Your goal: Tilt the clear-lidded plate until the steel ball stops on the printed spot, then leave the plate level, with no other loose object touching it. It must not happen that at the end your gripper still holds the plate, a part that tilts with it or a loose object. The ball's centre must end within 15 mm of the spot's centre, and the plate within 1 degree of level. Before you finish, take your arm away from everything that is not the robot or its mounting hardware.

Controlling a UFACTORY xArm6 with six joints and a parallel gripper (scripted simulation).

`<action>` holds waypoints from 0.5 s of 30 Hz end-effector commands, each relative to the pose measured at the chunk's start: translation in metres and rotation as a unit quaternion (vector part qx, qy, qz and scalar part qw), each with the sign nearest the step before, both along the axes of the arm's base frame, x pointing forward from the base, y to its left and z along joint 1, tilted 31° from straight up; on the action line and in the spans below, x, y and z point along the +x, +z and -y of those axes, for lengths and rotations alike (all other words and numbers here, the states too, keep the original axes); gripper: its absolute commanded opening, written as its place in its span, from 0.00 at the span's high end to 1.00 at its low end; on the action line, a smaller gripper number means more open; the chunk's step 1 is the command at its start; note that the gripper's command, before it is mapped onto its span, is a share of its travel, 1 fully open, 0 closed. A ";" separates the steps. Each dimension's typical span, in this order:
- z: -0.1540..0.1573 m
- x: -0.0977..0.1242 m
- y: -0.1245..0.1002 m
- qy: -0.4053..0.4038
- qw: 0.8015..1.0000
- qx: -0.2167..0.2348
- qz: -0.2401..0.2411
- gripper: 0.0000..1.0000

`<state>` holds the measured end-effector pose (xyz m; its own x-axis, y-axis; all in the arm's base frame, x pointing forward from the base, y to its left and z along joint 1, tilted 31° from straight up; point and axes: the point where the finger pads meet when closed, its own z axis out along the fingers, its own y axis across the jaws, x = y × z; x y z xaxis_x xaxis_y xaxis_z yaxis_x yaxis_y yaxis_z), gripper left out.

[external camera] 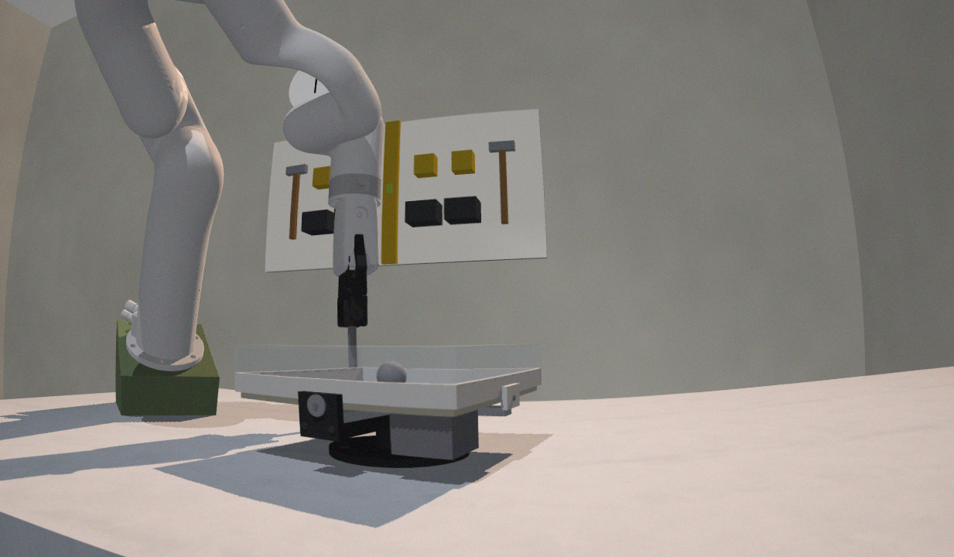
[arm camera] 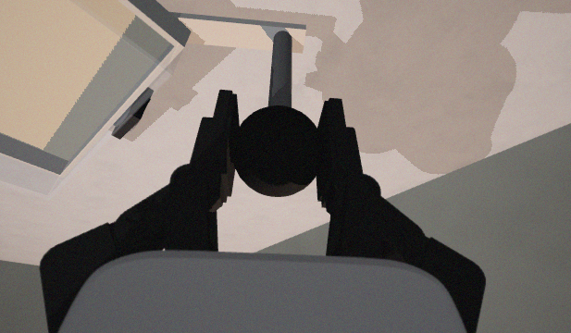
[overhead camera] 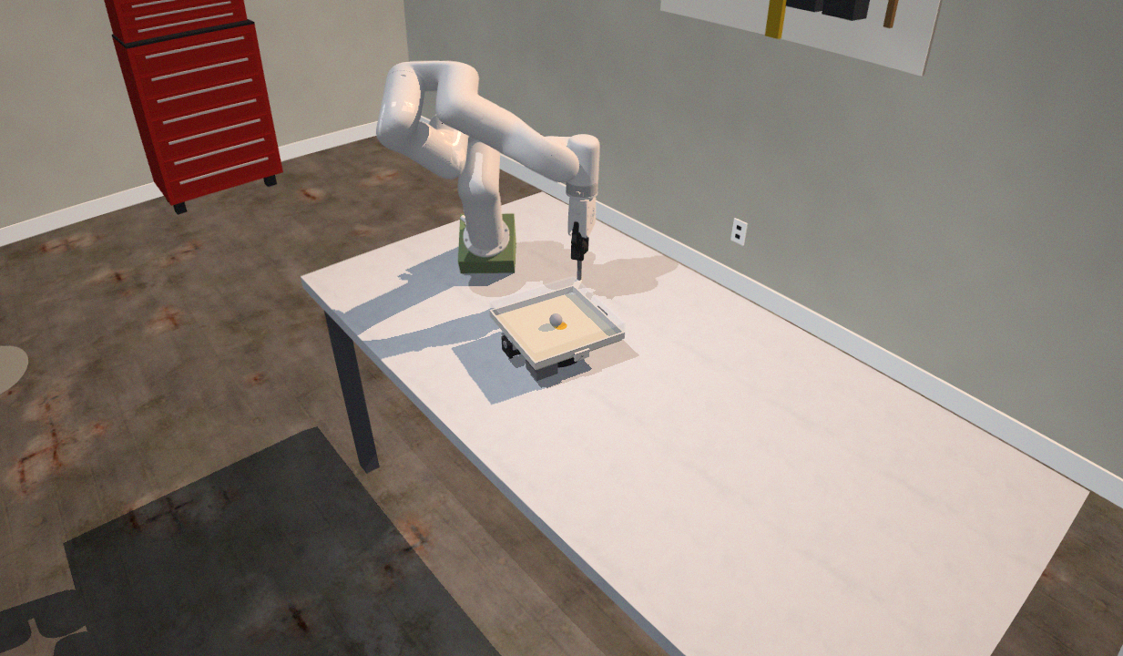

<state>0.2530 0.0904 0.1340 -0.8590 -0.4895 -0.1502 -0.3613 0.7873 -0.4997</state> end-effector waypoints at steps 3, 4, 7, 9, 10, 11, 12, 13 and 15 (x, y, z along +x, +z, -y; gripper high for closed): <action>-0.002 0.002 0.001 0.001 1.000 0.001 0.002 1.00; -0.002 0.002 0.000 0.001 1.000 0.001 0.002 1.00; -0.002 0.002 0.000 0.001 1.000 0.001 0.002 1.00; -0.002 0.002 0.000 0.001 1.000 0.001 0.002 1.00; -0.002 0.002 0.000 0.001 1.000 0.001 0.002 1.00; -0.002 0.002 0.000 0.001 1.000 0.001 0.002 1.00; -0.001 0.002 0.001 0.001 1.000 0.001 0.002 1.00; -0.001 0.002 0.001 0.001 1.000 0.001 0.002 1.00; -0.001 0.001 0.001 0.001 1.000 0.001 0.002 1.00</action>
